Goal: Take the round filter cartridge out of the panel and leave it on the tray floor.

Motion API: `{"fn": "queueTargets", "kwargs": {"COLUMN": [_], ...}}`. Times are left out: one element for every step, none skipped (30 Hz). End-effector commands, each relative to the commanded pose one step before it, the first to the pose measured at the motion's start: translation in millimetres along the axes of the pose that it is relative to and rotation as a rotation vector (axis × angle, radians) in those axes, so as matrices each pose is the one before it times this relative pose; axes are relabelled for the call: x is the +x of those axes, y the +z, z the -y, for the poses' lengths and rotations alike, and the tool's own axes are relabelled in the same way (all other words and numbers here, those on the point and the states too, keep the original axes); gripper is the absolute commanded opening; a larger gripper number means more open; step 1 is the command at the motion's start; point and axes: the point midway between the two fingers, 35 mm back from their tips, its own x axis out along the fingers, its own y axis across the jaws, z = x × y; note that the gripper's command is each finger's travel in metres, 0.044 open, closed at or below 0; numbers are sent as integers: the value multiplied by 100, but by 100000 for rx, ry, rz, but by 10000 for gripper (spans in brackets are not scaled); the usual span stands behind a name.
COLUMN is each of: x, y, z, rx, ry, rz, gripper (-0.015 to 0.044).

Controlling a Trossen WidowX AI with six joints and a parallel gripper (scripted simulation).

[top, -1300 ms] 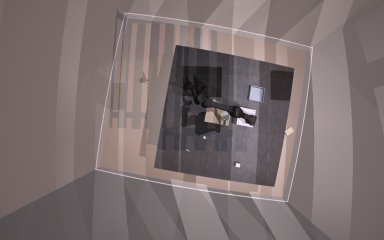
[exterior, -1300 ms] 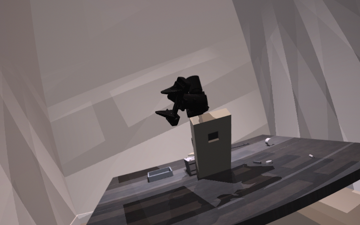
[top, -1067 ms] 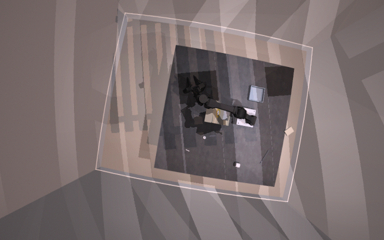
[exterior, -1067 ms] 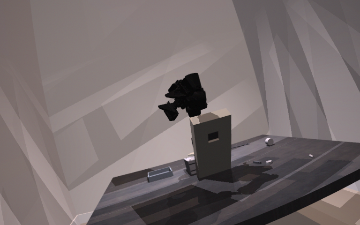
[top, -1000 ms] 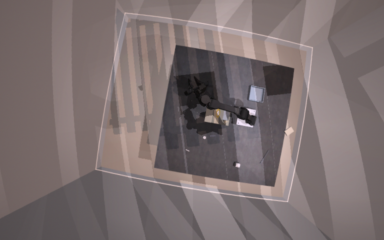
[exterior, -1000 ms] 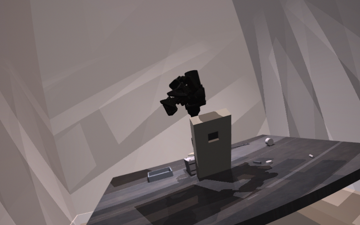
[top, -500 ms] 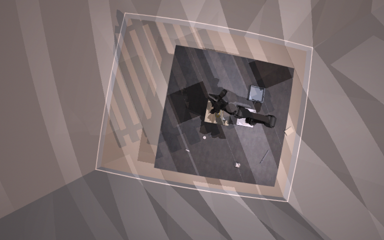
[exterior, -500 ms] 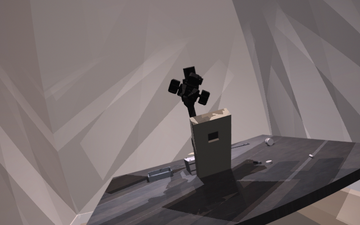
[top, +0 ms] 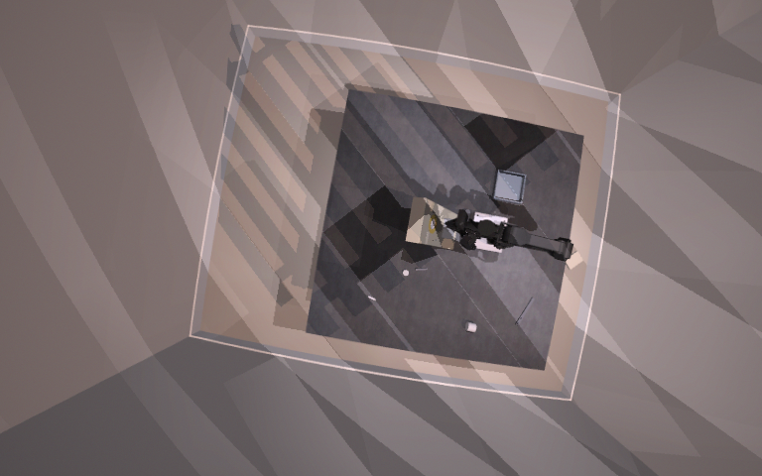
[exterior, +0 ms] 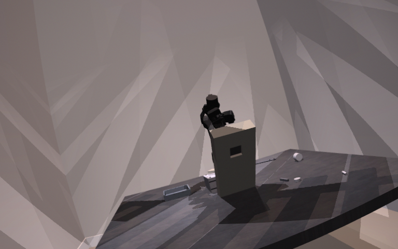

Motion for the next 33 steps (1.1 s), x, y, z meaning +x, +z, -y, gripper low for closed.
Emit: {"fn": "queueTargets", "kwargs": {"x": [-141,0,0,0,26,79,104,153,161,163,162,162,162,162,162,162,162,162,161,161,161,161,161,161,160,160,160,160,159,160,159,159,159], "y": [116,0,0,0,1,2,2,3,3,3,3,2,2,2,2,2,2,1,1,1,1,1,1,1,0,0,0,0,0,0,-1,-1,-1], "z": [-831,0,0,0,3,10,12,17,17,16,15,14,13,12,11,10,9,8,6,5,4,3,2,1,0,-1,-2,-3,-4,-6,-7,-8,-9], "rx": [-3472,0,0,0,0,0,1,1,1,1,1,1,1,1,1,1,1,1,1,1,1,1,1,1,1,1,1,1,1,1,1,1,1], "ry": [1771,0,0,0,-2,-6,-8,-11,-12,-12,-12,-12,-12,-12,-12,-11,-11,-11,-11,-11,-11,-11,-11,-11,-11,-11,-11,-11,-10,-10,-10,-10,-10], "rz": [1754,0,0,0,1,2,3,4,4,4,4,4,4,4,4,4,4,4,4,4,4,4,4,4,4,4,4,4,4,4,4,4,4], "gripper": [99,99,99,99,99,99,99,99,99,99,99,99,99,99,99,99,99,99,99,99,99,99,99,99,99,99,99,99,99,99,99,99,99]}}
